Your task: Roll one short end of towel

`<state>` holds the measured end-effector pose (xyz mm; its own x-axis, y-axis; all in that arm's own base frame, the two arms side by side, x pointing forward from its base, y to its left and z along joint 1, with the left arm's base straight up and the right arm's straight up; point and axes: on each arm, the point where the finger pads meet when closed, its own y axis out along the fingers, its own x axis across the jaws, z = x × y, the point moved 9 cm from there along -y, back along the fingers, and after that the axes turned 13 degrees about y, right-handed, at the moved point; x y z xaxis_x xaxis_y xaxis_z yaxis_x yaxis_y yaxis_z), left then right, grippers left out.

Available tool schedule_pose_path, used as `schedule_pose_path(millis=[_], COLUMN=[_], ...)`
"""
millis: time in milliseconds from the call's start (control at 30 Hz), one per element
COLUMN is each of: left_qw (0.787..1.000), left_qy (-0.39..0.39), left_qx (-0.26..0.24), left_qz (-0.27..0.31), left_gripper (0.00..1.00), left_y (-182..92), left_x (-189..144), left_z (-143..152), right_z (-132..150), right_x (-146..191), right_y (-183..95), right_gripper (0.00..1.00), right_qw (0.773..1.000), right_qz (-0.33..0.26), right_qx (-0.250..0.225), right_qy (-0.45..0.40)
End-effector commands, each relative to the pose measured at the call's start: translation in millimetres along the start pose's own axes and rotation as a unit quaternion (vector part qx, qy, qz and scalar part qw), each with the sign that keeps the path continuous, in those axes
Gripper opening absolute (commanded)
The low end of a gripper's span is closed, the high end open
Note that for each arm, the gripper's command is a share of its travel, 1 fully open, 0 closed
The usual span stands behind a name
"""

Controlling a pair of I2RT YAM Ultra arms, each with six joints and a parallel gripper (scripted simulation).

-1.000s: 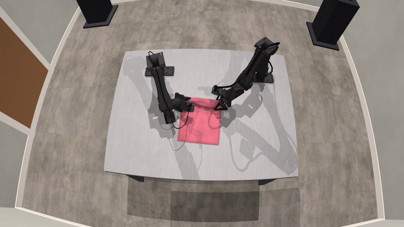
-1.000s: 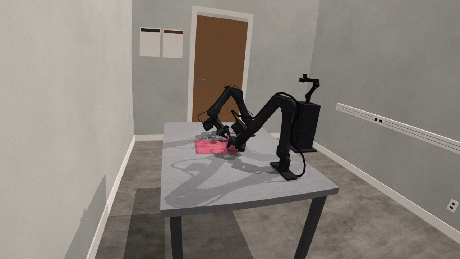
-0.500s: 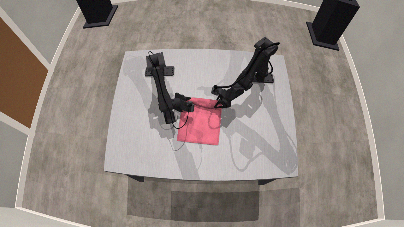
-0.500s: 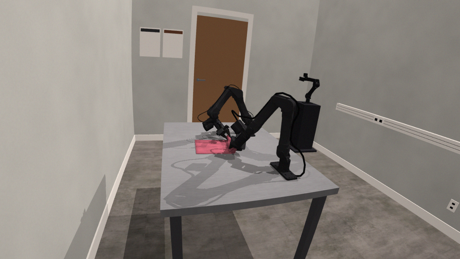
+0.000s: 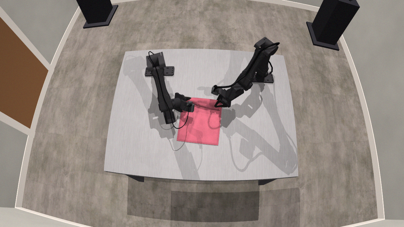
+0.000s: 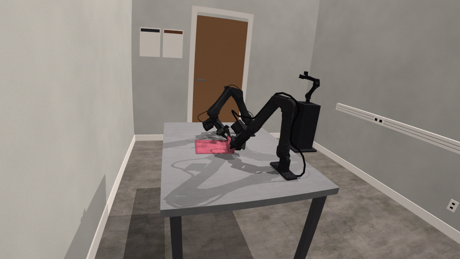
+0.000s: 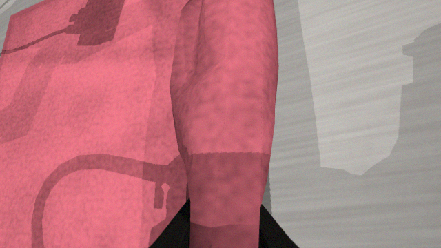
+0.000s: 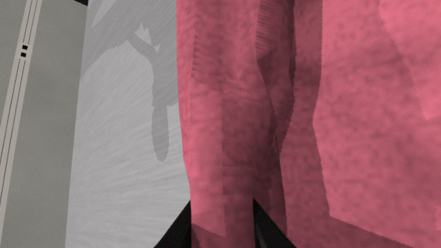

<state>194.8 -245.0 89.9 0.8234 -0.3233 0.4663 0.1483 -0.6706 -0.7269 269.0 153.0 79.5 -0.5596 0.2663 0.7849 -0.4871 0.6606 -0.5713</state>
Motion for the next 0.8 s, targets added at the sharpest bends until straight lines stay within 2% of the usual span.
schedule_pose_path(millis=[0,333,400,567,767], left_qw=[1.0,1.0,1.0,1.0,1.0], left_qy=[0.001,0.001,0.001,0.001,-0.011], left_qx=[-0.006,-0.006,-0.006,-0.006,-0.008], left_qz=[-0.001,-0.001,-0.001,-0.001,0.014], left_gripper=[0.22,0.22,0.22,0.22,0.22], left_y=[2.4,2.4,2.4,2.4,2.1], left_x=[-0.6,-0.6,-0.6,-0.6,2.3], left_z=[-2.1,-2.1,-2.1,-2.1,-1.8], right_z=[-2.4,-4.5,-4.5,-5.3,-5.2], right_x=[-5.6,1.3,1.3,3.8,3.8], right_y=[-0.5,-5.6,-5.6,-7.4,-25.5], right_gripper=[0.22,0.64,0.64,0.85,0.85], right_qw=[1.0,1.0,1.0,1.0,1.0], right_qz=[0.001,0.001,0.001,0.001,0.001], right_qx=[-0.001,-0.001,-0.001,-0.001,-0.001], right_qy=[-0.004,-0.004,-0.004,-0.004,-0.004])
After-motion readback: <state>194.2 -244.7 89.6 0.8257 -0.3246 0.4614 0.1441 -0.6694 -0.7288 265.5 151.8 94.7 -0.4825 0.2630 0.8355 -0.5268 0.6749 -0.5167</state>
